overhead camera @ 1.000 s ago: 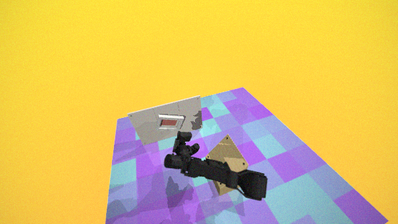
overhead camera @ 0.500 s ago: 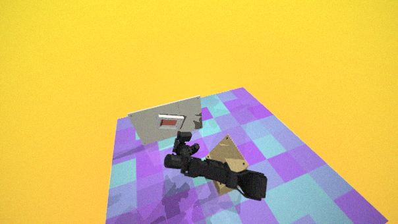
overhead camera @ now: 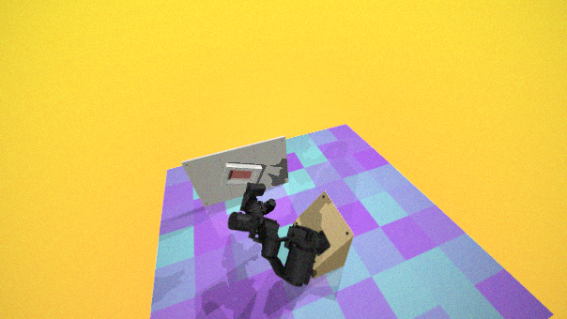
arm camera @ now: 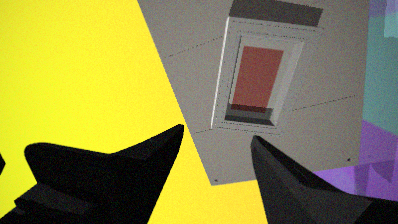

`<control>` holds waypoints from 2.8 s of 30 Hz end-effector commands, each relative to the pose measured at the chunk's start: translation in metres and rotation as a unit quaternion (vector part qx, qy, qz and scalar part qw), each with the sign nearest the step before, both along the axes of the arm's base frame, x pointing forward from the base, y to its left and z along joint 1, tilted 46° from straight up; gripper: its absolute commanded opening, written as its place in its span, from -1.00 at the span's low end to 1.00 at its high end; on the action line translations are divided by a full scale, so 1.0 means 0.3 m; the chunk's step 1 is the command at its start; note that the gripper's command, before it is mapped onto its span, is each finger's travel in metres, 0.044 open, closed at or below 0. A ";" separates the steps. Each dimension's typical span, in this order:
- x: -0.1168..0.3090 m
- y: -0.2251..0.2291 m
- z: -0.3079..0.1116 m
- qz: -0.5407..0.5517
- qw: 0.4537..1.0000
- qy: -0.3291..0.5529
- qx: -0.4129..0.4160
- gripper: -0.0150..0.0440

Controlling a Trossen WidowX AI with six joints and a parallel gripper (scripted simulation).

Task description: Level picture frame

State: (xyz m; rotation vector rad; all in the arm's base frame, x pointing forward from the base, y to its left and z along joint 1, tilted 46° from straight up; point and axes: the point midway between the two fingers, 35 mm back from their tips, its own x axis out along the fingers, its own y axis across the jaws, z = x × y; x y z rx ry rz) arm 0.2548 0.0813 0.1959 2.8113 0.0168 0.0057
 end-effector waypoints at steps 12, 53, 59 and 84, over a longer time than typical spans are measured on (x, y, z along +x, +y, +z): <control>0.074 0.019 -0.050 0.000 1.000 0.001 0.000 0.39; 0.373 0.023 -0.046 0.000 1.000 -0.001 -0.001 0.39; 0.405 0.024 -0.044 0.000 1.000 -0.001 -0.001 0.39; 0.473 0.023 -0.046 0.000 1.000 -0.002 -0.001 0.39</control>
